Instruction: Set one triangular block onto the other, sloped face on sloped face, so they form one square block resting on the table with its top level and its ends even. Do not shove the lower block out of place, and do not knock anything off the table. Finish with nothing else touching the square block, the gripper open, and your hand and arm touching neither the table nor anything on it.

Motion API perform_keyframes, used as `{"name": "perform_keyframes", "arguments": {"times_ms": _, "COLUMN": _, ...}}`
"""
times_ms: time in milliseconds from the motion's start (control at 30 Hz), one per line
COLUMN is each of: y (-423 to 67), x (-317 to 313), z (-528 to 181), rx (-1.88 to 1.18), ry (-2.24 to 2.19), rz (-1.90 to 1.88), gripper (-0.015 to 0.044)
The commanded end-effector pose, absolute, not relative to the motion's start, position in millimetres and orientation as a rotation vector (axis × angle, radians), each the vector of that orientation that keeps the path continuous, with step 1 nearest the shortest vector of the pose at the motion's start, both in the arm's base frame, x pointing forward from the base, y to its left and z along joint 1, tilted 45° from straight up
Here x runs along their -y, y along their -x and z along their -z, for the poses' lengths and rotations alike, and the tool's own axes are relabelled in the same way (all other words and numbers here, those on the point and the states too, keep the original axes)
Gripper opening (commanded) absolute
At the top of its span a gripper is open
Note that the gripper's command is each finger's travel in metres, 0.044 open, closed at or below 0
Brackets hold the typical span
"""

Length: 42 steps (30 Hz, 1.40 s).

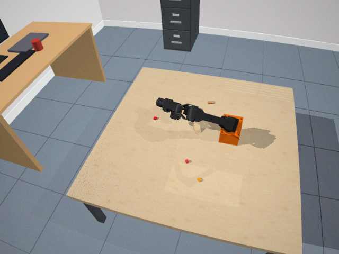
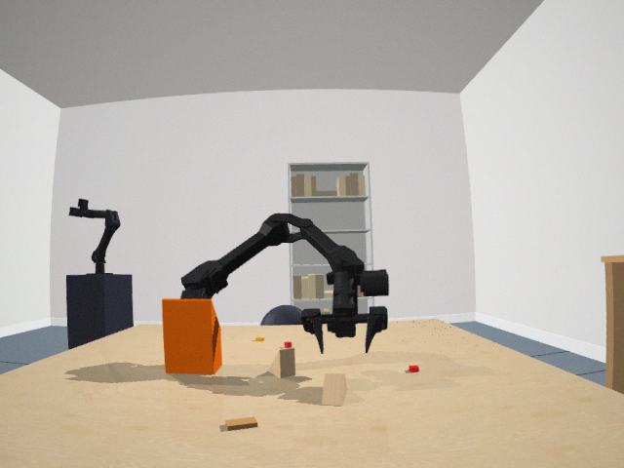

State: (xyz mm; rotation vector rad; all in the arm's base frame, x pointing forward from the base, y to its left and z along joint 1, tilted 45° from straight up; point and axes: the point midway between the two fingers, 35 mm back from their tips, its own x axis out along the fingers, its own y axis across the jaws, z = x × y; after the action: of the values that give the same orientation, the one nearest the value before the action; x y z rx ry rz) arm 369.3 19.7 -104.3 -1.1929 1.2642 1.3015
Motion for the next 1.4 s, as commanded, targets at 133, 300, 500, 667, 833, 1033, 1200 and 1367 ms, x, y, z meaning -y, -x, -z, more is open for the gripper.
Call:
{"name": "perform_keyframes", "arguments": {"times_ms": 133, "y": -353, "x": -19, "z": 176, "rx": -1.292, "ry": 1.183, "rz": -1.316, "gripper": 0.044}}
{"name": "perform_keyframes", "arguments": {"times_ms": 300, "y": -349, "x": -18, "z": 189, "rx": -1.292, "ry": 1.183, "rz": -1.316, "gripper": 0.044}}
{"name": "perform_keyframes", "arguments": {"times_ms": 500, "y": -348, "x": -18, "z": 189, "rx": -1.292, "ry": 1.183, "rz": -1.316, "gripper": 0.044}}
{"name": "perform_keyframes", "arguments": {"times_ms": 667, "y": -349, "x": -19, "z": 188, "rx": -1.286, "ry": 1.183, "rz": -1.321, "gripper": 0.0387}}
{"name": "perform_keyframes", "arguments": {"times_ms": 833, "y": -349, "x": -19, "z": 188, "rx": -1.286, "ry": 1.183, "rz": -1.321, "gripper": 0.0256}}
{"name": "perform_keyframes", "arguments": {"times_ms": 1033, "y": -349, "x": -19, "z": 188, "rx": -1.286, "ry": 1.183, "rz": -1.321, "gripper": 0.0157}}
{"name": "perform_keyframes", "arguments": {"times_ms": 1200, "y": -349, "x": -19, "z": 188, "rx": -1.286, "ry": 1.183, "rz": -1.321, "gripper": 0.0124}}
{"name": "perform_keyframes", "arguments": {"times_ms": 1367, "y": -350, "x": -17, "z": 186, "rx": -1.286, "ry": 1.183, "rz": -1.321, "gripper": 0.0}}
